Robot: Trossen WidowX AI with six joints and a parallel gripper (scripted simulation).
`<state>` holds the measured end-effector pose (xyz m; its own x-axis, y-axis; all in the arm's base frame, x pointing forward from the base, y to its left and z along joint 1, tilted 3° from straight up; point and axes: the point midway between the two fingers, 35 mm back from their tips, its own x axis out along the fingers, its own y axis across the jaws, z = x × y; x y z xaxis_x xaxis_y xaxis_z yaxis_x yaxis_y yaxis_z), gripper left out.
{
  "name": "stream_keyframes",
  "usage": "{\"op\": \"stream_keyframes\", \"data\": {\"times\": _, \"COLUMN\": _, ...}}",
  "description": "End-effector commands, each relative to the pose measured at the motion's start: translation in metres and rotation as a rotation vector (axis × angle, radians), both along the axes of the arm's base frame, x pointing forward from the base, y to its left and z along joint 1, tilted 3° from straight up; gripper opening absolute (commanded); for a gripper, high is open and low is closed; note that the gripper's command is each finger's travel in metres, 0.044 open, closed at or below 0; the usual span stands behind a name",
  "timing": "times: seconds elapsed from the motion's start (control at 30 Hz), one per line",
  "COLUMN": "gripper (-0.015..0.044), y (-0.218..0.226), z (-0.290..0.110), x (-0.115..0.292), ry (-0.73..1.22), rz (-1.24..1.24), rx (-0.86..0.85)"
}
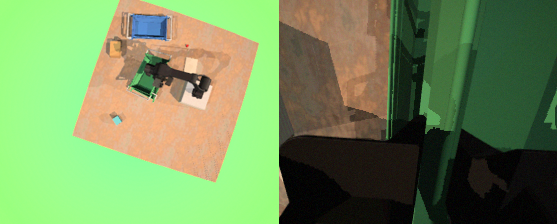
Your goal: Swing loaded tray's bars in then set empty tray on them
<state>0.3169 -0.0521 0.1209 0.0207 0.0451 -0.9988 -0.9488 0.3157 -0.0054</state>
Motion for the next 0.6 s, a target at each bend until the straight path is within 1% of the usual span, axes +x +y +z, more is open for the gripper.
{"op": "stream_keyframes", "data": {"times": 0.0, "gripper": 0.0000, "y": 0.000, "z": 0.006, "x": 0.003, "ry": -0.027, "rz": 0.002, "rx": -0.004}}
{"op": "stream_keyframes", "data": {"times": 0.27, "gripper": 0.0000, "y": 0.000, "z": 0.004, "x": 0.003, "ry": -0.027, "rz": 0.002, "rx": -0.004}}
{"op": "stream_keyframes", "data": {"times": 0.57, "gripper": 0.0000, "y": 0.000, "z": -0.009, "x": 0.003, "ry": -0.027, "rz": 0.002, "rx": -0.003}}
